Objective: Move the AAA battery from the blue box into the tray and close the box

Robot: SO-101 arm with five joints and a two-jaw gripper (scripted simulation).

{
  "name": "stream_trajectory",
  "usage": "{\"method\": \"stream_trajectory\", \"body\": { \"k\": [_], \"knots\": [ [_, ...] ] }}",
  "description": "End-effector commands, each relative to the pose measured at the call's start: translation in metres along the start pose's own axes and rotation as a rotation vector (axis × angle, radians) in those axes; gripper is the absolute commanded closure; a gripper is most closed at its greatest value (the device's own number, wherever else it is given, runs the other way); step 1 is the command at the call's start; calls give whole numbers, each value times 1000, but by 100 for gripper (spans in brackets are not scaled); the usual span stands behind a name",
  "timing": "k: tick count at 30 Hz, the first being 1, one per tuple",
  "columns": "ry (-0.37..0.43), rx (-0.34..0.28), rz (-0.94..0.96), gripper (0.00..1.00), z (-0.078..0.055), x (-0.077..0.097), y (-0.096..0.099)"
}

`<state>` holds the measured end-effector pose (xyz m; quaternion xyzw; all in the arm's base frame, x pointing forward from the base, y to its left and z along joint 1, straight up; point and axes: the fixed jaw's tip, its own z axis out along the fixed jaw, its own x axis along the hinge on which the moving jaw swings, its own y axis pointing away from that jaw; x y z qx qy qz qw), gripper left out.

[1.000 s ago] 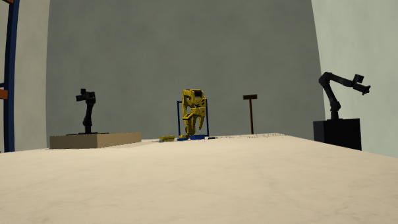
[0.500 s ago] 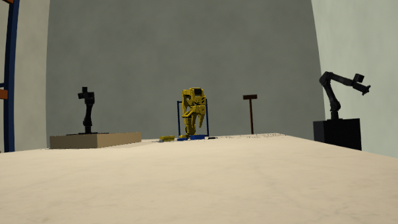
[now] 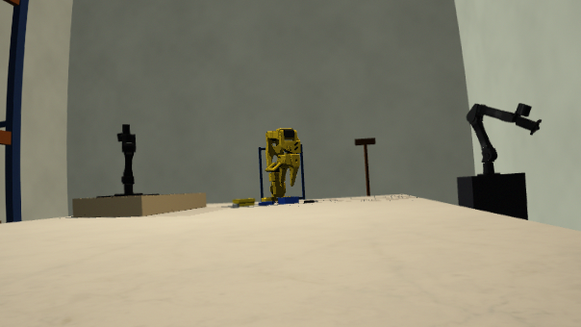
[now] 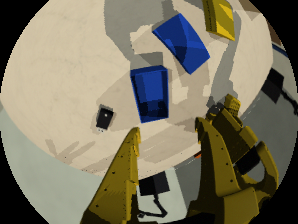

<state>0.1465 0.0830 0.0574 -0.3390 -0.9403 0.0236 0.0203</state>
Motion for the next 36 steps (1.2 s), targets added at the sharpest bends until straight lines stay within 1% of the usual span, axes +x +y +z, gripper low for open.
{"method": "stream_trajectory", "body": {
  "k": [1,13,36],
  "knots": [
    [-22,-58,2,73,-10,-1,6],
    [-22,-58,2,73,-19,-2,10],
    [-22,-58,2,73,-19,-3,10]
  ]
}}
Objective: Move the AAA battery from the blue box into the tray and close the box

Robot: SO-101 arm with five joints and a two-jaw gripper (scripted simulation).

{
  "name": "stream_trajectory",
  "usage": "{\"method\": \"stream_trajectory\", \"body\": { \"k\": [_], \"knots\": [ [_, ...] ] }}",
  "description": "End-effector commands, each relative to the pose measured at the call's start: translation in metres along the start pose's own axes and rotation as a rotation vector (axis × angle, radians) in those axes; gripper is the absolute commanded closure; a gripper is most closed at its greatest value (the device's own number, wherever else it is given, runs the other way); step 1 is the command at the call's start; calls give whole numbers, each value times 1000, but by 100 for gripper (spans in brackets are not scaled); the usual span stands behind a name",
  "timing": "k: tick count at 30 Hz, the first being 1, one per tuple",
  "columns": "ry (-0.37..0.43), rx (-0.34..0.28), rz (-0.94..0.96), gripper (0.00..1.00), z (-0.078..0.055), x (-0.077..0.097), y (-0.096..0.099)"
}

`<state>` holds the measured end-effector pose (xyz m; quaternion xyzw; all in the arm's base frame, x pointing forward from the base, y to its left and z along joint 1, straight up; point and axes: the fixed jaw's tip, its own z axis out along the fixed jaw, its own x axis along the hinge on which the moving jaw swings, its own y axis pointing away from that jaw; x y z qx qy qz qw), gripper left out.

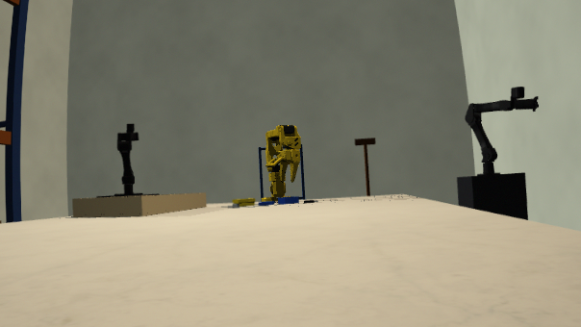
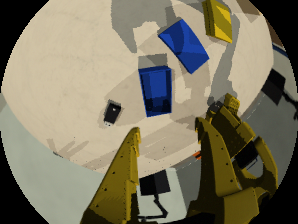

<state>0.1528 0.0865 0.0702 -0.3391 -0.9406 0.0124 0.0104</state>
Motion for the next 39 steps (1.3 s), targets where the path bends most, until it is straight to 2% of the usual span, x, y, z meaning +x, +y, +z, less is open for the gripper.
{"method": "stream_trajectory", "body": {
  "k": [1,39],
  "knots": [
    [-11,-30,2,73,-6,0,5],
    [-11,-30,3,73,-1,1,2]
  ]
}}
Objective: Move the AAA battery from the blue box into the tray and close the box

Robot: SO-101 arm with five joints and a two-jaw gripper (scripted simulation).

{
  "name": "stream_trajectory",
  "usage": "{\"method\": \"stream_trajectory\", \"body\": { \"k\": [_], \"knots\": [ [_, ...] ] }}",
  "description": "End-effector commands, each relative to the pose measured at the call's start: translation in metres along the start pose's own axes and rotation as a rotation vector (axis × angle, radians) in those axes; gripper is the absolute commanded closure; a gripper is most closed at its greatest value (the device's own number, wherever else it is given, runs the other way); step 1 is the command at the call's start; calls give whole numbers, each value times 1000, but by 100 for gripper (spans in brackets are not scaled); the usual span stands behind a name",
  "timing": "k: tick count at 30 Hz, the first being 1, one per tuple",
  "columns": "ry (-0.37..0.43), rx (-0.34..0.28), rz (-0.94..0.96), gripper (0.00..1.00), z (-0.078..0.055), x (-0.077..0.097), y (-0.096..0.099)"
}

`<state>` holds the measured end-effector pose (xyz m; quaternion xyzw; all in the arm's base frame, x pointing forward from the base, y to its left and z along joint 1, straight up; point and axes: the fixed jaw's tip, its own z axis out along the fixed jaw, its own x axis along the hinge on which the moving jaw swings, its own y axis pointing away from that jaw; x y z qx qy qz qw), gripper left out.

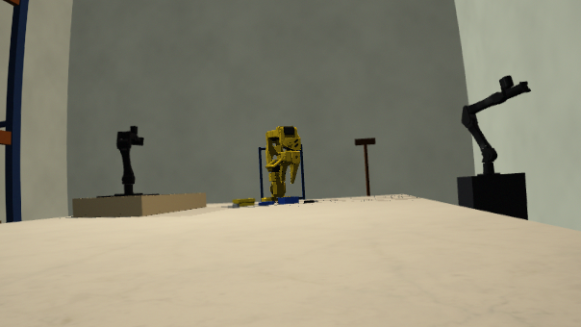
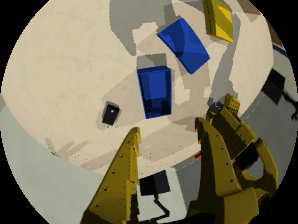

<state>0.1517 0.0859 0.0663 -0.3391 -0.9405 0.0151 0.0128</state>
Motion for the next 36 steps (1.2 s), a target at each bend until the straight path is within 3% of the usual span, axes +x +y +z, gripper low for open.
{"method": "stream_trajectory", "body": {
  "k": [1,36],
  "knots": [
    [-14,-37,3,73,-4,0,3],
    [-15,-37,-36,72,-4,-2,0]
  ]
}}
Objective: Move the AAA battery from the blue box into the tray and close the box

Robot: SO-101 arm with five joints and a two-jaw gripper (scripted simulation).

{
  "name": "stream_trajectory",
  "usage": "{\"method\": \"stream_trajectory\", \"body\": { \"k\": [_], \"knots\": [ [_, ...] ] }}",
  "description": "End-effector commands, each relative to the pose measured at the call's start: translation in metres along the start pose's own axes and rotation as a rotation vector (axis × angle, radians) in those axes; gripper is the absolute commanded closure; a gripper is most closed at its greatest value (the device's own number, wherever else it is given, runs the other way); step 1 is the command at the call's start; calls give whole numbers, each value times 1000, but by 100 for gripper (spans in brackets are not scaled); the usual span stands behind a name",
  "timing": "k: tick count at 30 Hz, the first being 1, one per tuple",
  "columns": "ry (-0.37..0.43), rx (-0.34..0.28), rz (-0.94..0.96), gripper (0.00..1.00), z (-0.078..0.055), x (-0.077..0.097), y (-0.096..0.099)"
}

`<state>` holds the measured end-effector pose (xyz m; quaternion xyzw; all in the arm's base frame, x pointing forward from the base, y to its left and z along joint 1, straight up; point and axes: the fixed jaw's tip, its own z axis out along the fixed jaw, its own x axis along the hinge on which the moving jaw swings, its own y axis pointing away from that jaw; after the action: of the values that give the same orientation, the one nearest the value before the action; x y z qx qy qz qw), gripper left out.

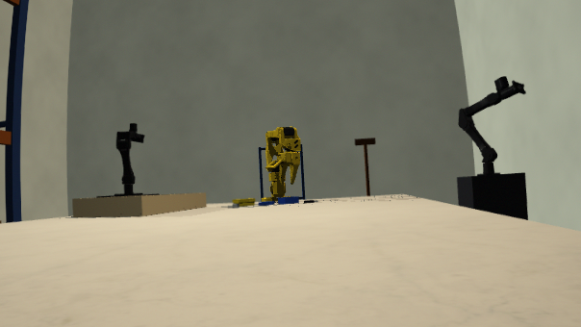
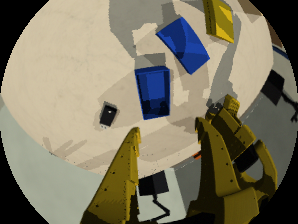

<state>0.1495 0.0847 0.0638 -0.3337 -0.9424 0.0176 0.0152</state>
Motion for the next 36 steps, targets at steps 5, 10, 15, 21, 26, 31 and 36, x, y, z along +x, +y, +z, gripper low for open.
{"method": "stream_trajectory", "body": {
  "k": [5,10,15,21,26,31,36],
  "knots": [
    [-19,-42,-106,72,-6,-8,-3],
    [-21,-42,-175,72,-6,-13,-8],
    [-24,-40,-311,72,-6,-21,-17],
    [-27,-39,-474,72,-5,-30,-28],
    [-28,-38,-543,72,-5,-33,-34],
    [-30,-37,-624,72,-5,-37,-40],
    [-31,-36,-659,72,-5,-39,-43]
  ]
}}
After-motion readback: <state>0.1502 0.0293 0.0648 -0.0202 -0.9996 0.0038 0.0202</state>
